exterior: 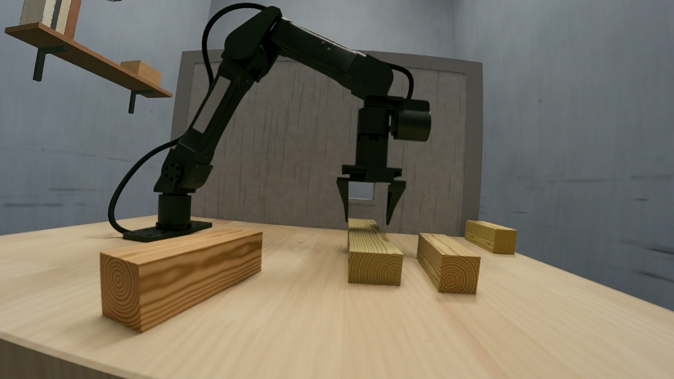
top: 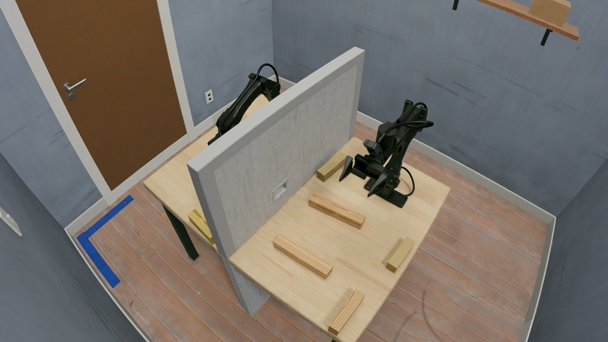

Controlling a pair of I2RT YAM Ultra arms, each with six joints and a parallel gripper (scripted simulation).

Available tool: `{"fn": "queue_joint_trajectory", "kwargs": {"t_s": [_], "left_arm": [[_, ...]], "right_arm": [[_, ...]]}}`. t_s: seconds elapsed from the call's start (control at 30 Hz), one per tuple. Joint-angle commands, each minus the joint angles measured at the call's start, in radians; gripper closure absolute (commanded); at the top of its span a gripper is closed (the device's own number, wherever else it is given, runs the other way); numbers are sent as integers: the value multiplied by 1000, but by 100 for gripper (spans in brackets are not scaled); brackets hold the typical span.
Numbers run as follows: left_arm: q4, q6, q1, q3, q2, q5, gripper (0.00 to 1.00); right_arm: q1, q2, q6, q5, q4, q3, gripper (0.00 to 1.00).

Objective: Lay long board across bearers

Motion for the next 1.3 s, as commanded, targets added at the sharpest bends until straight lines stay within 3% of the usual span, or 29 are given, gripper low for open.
{"fn": "queue_joint_trajectory", "kwargs": {"t_s": [0.0, 0.1, 0.23, 0.43, 1.27], "left_arm": [[-11, -11, 4, 39, -37, -8, 0], [-11, -11, 4, 39, -37, -8, 0], [-11, -11, 4, 39, -37, -8, 0], [-11, -11, 4, 39, -37, -8, 0], [-11, -11, 4, 39, -37, -8, 0]], "right_arm": [[-8, -57, -8, -9, -99, 77, 24], [-9, -61, -8, -9, -131, 114, 24], [-10, -57, -7, -9, -58, 41, 24], [-11, -47, -6, -9, -88, 101, 24], [-11, -39, -6, -9, -87, 103, 22]]}}
